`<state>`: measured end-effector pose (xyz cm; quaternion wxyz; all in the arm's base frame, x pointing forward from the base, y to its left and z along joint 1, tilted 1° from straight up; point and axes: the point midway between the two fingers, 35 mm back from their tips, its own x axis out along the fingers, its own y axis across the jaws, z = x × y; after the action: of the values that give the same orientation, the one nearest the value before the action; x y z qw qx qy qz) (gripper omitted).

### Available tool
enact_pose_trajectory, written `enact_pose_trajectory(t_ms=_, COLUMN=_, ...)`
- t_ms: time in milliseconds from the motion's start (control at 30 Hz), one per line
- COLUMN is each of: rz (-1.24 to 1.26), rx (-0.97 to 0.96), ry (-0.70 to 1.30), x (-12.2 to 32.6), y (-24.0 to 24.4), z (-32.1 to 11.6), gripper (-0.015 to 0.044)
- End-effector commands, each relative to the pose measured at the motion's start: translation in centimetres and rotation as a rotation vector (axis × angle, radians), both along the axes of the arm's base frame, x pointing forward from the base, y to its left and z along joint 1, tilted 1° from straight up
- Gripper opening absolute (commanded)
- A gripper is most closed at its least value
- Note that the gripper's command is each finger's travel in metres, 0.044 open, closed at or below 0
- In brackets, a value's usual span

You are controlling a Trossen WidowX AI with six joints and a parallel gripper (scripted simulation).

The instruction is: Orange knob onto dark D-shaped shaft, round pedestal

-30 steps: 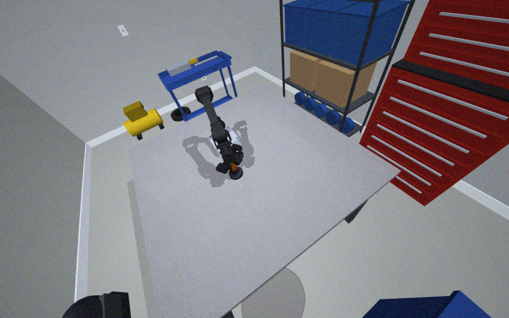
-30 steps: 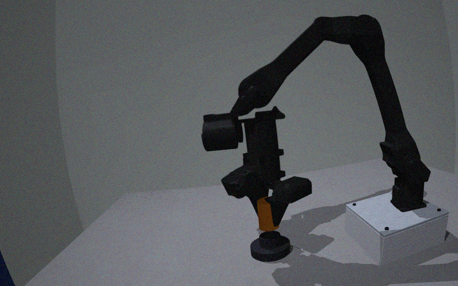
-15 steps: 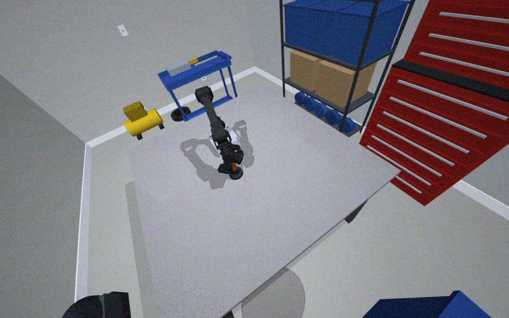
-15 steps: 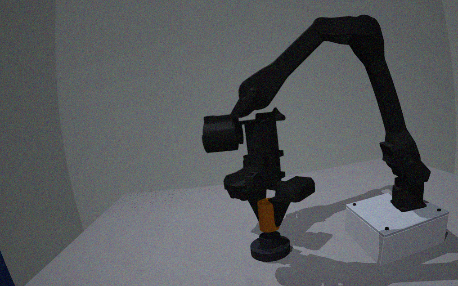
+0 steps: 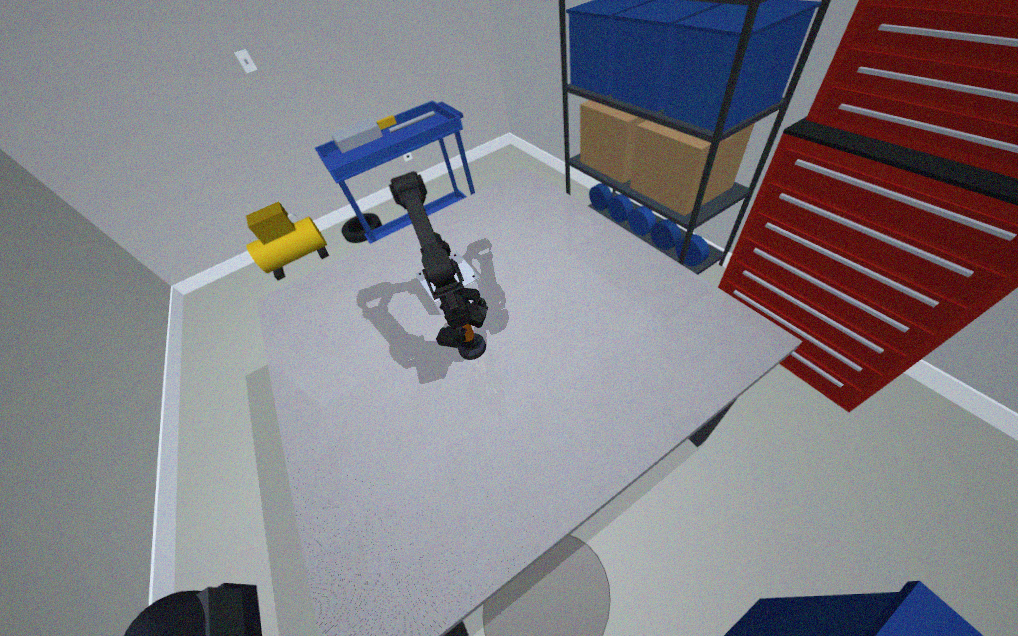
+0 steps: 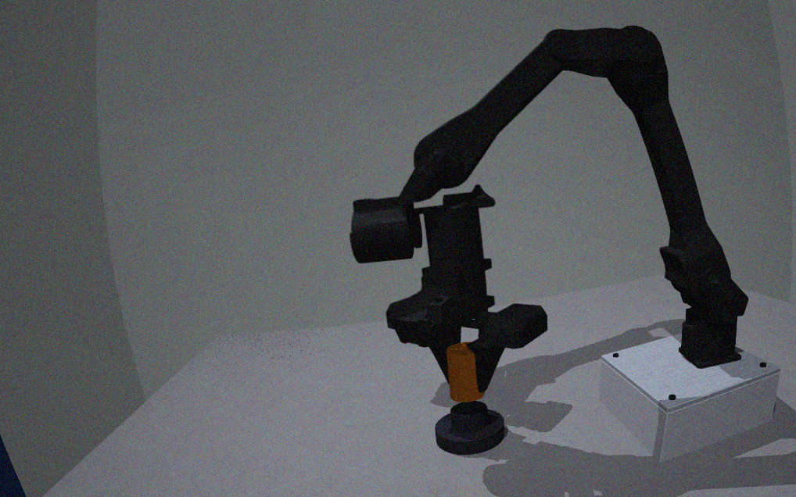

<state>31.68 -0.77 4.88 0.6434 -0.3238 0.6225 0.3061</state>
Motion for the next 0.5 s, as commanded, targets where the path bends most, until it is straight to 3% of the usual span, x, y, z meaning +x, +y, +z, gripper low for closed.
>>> enact_pose_trajectory(t_ms=0, rz=0.092, rx=-0.001, ry=-0.002, x=0.09, y=0.04, z=0.2, gripper=0.0)
enact_pose_trajectory(t_ms=467, rz=0.179, rx=-0.005, ry=-0.001, x=0.09, y=0.0, z=-0.27, gripper=0.0)
